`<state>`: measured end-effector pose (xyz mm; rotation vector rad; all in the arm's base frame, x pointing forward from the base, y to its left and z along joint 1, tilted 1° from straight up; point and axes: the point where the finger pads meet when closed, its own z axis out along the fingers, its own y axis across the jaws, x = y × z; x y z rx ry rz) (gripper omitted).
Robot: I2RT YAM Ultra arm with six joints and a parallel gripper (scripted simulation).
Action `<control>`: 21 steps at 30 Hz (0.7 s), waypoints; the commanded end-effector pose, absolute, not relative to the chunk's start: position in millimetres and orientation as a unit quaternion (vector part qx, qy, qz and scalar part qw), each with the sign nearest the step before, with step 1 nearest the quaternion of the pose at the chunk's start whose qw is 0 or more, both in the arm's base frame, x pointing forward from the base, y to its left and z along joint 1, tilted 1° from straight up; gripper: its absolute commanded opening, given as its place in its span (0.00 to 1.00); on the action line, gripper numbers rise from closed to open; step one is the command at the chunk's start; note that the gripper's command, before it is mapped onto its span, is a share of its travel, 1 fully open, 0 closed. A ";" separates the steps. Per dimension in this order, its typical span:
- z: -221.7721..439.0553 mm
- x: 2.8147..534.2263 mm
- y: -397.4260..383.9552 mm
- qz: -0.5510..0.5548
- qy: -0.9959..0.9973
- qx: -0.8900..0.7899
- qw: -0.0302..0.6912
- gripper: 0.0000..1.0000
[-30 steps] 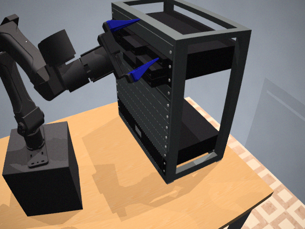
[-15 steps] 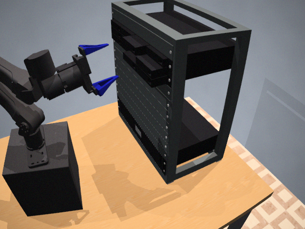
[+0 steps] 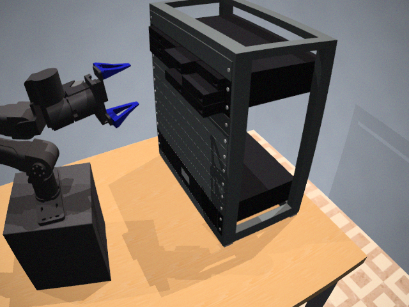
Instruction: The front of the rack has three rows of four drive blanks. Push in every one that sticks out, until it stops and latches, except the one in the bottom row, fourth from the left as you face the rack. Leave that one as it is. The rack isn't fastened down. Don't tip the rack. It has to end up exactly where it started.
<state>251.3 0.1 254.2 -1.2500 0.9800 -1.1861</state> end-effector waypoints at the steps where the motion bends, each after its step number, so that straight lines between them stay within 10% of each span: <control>1: 236.6 251.1 -9.6 -0.489 0.476 -0.511 0.522 1.00; 21: 247.9 251.6 -10.1 -0.498 0.469 -0.505 0.526 1.00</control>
